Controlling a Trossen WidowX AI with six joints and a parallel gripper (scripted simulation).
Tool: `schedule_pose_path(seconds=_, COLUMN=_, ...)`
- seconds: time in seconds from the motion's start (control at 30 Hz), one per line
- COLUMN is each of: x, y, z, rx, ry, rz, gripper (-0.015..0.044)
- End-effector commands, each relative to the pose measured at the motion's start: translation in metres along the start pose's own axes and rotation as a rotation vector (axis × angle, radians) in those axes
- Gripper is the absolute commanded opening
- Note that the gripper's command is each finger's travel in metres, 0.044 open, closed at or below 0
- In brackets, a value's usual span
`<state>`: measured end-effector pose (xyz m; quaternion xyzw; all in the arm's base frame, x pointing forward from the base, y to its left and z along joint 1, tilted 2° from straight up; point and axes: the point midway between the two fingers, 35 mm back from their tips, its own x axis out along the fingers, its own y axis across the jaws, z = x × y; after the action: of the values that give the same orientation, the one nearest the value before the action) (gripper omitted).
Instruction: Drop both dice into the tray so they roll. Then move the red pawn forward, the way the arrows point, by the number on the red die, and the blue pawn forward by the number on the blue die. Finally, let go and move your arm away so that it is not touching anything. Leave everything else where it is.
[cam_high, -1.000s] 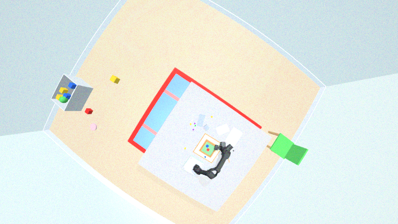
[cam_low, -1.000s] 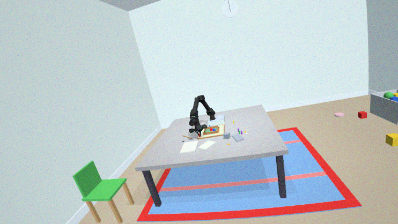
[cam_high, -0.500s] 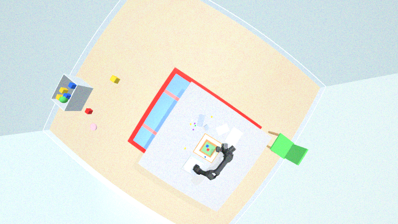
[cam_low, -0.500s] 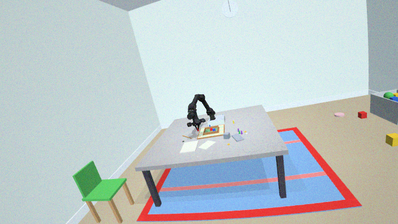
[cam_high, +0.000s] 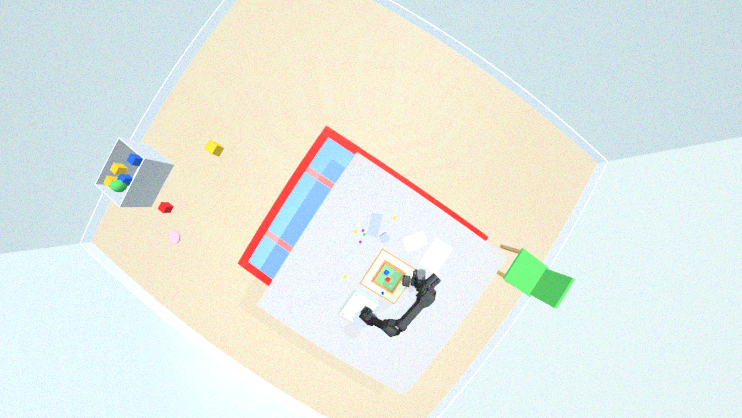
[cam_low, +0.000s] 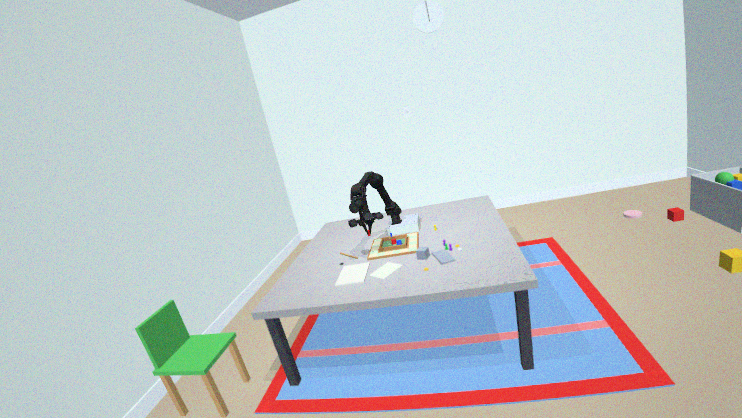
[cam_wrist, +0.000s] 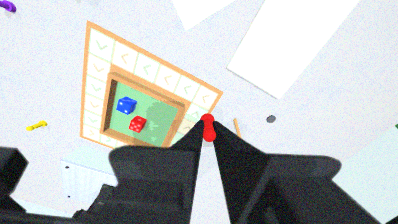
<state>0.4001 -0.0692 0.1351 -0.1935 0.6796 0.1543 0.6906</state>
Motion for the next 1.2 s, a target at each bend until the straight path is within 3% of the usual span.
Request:
schedule_pose_path(seconds=0.0, x=0.009, y=0.024, z=0.017, rx=-0.01, ry=0.0, rz=0.01, gripper=0.0)
schedule_pose_path(seconds=0.93, x=0.068, y=0.199, z=0.079, rx=-0.009, ry=-0.005, rz=0.024, gripper=0.0)
schedule_pose_path(seconds=1.17, x=0.079, y=0.203, z=0.08, rx=-0.01, ry=-0.005, rz=0.025, gripper=0.0)
